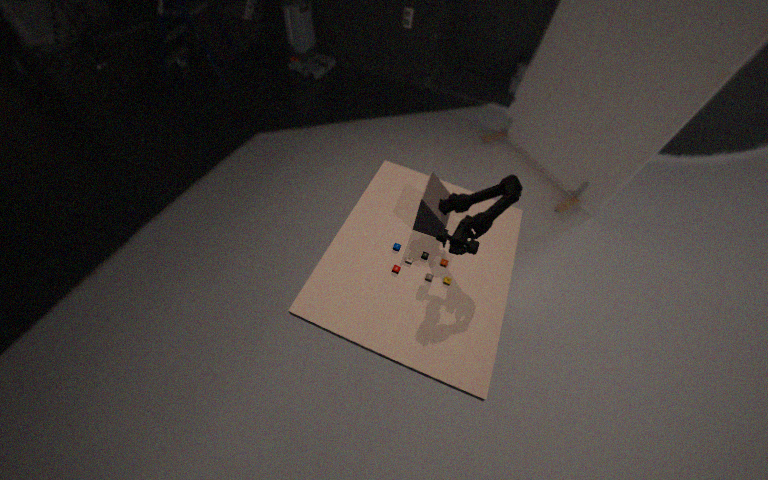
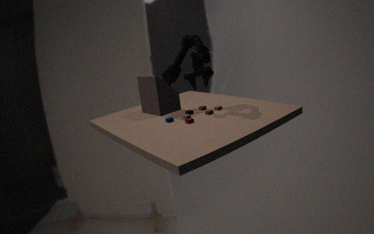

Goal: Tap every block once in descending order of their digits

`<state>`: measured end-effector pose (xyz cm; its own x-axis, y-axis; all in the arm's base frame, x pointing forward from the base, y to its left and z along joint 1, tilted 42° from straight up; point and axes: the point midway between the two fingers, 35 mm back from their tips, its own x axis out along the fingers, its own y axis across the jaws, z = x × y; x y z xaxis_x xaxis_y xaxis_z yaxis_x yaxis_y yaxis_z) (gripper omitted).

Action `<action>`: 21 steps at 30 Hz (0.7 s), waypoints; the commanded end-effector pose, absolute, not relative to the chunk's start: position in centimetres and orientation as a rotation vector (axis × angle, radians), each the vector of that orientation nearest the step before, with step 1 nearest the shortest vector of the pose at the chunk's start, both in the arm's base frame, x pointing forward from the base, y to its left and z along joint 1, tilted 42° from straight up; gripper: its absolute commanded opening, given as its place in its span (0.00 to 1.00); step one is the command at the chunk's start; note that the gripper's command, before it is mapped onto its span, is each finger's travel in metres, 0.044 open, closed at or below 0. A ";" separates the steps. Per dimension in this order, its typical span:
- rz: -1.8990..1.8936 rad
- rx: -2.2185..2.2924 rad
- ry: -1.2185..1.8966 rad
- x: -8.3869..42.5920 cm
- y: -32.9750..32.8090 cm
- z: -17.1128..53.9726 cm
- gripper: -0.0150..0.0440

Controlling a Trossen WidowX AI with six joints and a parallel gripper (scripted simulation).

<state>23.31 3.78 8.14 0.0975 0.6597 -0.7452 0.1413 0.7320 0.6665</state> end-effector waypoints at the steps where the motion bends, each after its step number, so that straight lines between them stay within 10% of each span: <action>1: 0.435 0.710 1.449 23.5 3.9 8.3 0.93; 21: 0.438 0.709 1.443 32.7 5.2 10.8 0.93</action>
<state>32.55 5.16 10.76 0.1036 0.6612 -0.7430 0.1364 0.7305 0.6691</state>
